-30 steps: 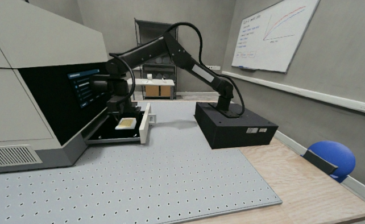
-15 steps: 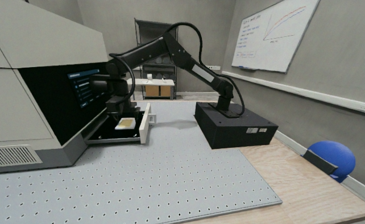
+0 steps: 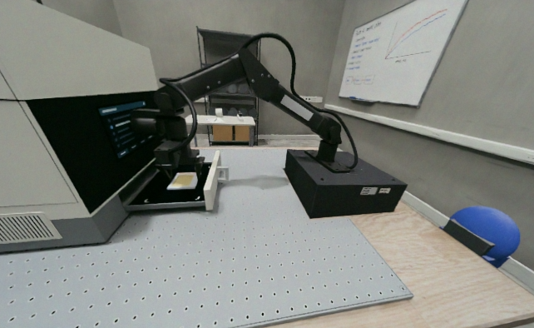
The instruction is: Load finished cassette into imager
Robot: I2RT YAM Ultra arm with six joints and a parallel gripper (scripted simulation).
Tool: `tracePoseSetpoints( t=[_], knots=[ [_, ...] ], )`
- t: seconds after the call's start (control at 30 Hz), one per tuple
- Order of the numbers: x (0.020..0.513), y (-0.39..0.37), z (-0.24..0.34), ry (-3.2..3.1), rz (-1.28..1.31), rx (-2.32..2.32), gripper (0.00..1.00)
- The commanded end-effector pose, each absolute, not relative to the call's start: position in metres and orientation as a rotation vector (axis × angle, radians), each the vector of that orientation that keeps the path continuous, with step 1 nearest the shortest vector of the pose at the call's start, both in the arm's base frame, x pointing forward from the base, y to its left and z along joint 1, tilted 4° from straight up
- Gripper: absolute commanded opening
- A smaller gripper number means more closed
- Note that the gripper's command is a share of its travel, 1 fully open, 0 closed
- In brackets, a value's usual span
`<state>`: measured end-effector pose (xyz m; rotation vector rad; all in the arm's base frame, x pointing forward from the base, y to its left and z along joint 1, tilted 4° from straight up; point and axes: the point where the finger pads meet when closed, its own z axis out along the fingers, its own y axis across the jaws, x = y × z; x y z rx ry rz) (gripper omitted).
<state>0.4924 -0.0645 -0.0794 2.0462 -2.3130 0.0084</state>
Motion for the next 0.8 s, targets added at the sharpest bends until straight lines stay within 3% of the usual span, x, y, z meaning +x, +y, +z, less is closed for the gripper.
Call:
tracePoseSetpoints(
  t=[0.0,0.77],
  knots=[
    [0.491,-0.059,-0.065,-2.311,0.001,2.068,0.91],
    [0.503,-0.059,-0.052,-2.332,0.051,2.086,0.91]
  ],
)
